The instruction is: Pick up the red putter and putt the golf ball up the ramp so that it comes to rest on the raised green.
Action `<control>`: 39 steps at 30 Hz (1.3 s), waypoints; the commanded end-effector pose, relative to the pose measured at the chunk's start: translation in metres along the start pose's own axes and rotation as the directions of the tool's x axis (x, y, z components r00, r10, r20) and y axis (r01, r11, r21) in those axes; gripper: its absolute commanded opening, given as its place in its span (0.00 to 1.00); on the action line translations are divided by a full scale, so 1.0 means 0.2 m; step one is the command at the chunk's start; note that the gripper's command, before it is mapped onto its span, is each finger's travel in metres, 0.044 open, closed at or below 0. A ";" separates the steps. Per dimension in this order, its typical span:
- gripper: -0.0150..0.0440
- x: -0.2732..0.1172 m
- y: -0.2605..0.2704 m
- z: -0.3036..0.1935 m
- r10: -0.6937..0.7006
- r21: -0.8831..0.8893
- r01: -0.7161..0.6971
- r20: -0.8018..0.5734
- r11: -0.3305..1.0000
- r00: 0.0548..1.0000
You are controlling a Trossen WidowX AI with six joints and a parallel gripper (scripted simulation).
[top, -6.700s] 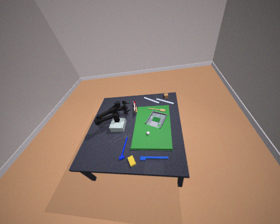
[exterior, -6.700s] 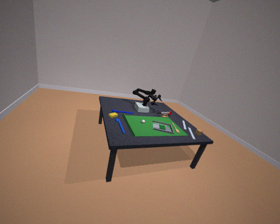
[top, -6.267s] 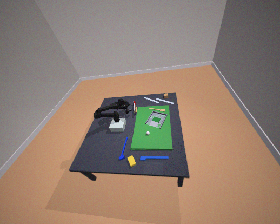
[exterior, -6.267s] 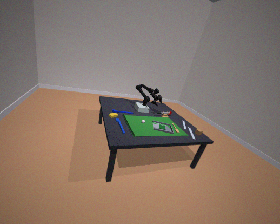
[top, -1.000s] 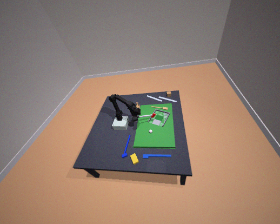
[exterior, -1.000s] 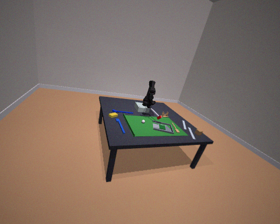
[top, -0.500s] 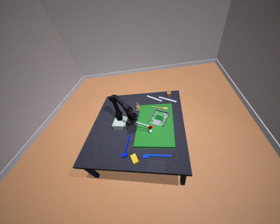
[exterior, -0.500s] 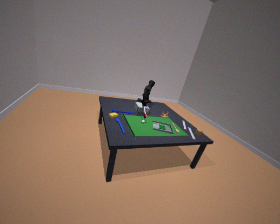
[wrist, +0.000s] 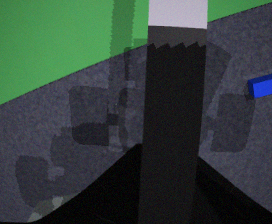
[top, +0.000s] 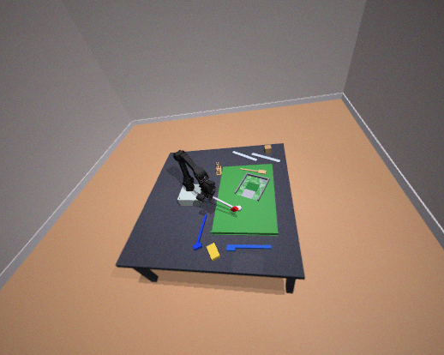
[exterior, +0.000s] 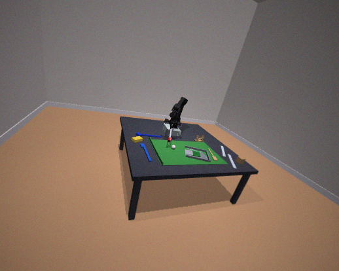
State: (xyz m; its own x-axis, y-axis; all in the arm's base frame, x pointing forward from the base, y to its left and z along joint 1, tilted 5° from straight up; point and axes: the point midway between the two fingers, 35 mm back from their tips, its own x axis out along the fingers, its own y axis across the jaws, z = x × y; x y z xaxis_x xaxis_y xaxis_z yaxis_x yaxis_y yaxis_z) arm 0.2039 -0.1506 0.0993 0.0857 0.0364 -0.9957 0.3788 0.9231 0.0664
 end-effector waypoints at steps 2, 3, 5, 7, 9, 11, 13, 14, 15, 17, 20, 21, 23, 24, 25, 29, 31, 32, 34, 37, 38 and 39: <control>0.25 0.10 0.00 0.00 -0.001 0.005 0.001 -0.002 1.000 1.000; 0.25 0.12 0.00 0.00 -0.001 0.005 0.001 -0.002 1.000 1.000; 0.25 0.14 0.00 0.00 -0.001 0.005 0.001 -0.002 1.000 1.000; 0.25 0.14 0.00 0.00 -0.001 0.005 0.001 -0.002 1.000 1.000; 0.25 0.15 0.00 0.00 -0.001 0.005 0.001 -0.002 1.000 1.000; 0.25 0.16 0.00 0.00 0.000 0.005 0.000 -0.002 1.000 1.000; 0.25 0.18 0.00 0.00 0.000 0.005 0.000 -0.002 1.000 1.000; 0.25 0.19 0.00 0.00 0.000 0.005 0.000 -0.002 1.000 1.000; 0.25 0.20 0.00 0.00 0.000 0.005 0.000 -0.002 1.000 1.000; 0.25 0.21 0.00 0.00 0.000 0.005 0.000 -0.002 1.000 1.000; 0.25 0.24 0.00 0.00 0.000 0.005 0.000 -0.002 1.000 1.000; 0.25 0.24 0.00 0.00 0.000 0.005 0.000 -0.002 1.000 1.000; 0.25 0.26 0.00 0.00 0.000 0.005 0.000 -0.002 1.000 1.000; 0.25 0.27 0.00 0.00 0.000 0.005 0.000 -0.002 1.000 1.000; 0.25 0.28 0.00 0.00 0.000 0.005 0.000 -0.002 1.000 1.000; 0.25 0.27 0.00 -0.01 0.002 0.002 -0.002 -0.006 1.000 1.000; 0.25 0.27 0.00 -0.01 0.002 0.002 -0.002 -0.006 1.000 1.000; 0.25 0.27 0.00 -0.01 0.002 0.002 -0.002 -0.006 1.000 1.000; 0.25 0.27 0.00 -0.01 0.002 0.002 -0.002 -0.006 1.000 1.000; 0.25 0.27 0.00 -0.01 0.002 0.002 -0.002 -0.006 1.000 1.000; 0.25 0.27 -0.01 -0.01 0.002 0.002 -0.002 -0.006 1.000 1.000; 0.25 0.27 -0.02 -0.01 0.002 0.002 -0.002 -0.006 1.000 1.000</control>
State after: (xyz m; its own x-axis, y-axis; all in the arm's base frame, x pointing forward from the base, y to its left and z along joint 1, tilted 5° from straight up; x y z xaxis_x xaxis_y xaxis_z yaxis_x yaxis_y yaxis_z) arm 0.2062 -0.1481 0.0447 0.0782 0.0429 -0.9960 0.3823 0.9214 0.0697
